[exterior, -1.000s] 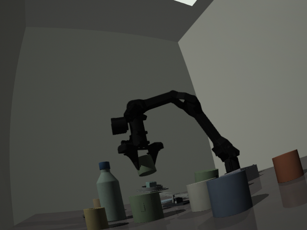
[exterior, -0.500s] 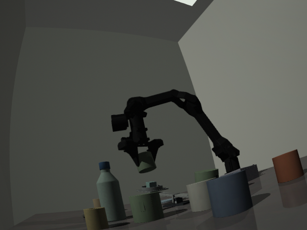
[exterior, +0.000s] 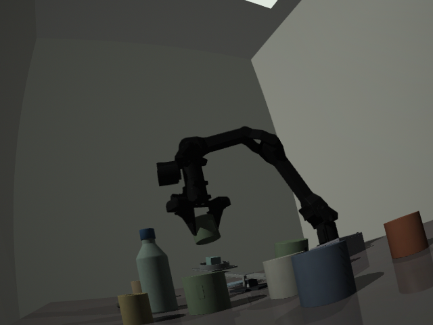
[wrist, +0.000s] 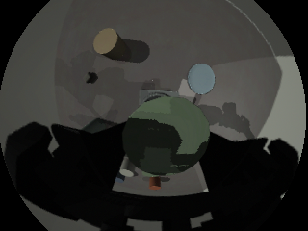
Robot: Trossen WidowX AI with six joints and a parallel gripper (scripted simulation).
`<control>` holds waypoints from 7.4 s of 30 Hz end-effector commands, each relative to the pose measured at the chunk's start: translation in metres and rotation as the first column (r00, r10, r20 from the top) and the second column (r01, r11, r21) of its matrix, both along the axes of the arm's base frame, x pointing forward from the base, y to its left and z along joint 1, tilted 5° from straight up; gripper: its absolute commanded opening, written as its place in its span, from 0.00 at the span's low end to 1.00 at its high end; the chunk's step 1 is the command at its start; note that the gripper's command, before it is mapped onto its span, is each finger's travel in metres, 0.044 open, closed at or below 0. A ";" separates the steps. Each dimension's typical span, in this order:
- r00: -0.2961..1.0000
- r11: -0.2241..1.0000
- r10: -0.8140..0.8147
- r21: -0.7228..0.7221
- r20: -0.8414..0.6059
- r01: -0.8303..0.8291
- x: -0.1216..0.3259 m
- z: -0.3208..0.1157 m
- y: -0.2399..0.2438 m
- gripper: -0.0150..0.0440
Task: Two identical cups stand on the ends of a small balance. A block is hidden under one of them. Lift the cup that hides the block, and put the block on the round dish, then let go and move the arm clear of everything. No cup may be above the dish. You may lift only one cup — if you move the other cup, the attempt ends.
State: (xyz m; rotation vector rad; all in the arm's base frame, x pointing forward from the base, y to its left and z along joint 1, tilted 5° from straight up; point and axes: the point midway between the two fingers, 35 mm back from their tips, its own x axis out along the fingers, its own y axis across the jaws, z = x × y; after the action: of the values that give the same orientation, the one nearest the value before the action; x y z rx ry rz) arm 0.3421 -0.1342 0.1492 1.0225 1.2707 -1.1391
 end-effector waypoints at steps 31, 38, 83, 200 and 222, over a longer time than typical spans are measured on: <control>1.000 1.000 0.000 0.000 0.000 0.000 0.000 0.000 0.000 0.25; 1.000 1.000 0.005 0.000 0.002 -0.005 -0.010 -0.004 -0.017 0.25; 1.000 1.000 -0.003 -0.023 -0.009 0.003 -0.230 -0.104 -0.153 0.25; 0.979 0.979 -0.201 -0.011 0.025 0.201 -0.003 -0.092 0.005 0.65; 0.980 0.980 -0.196 -0.013 0.026 0.196 0.001 -0.072 0.005 0.25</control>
State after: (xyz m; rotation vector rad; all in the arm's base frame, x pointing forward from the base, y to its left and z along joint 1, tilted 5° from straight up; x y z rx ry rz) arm 0.3387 -0.1285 0.0650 1.1653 1.1689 -1.2906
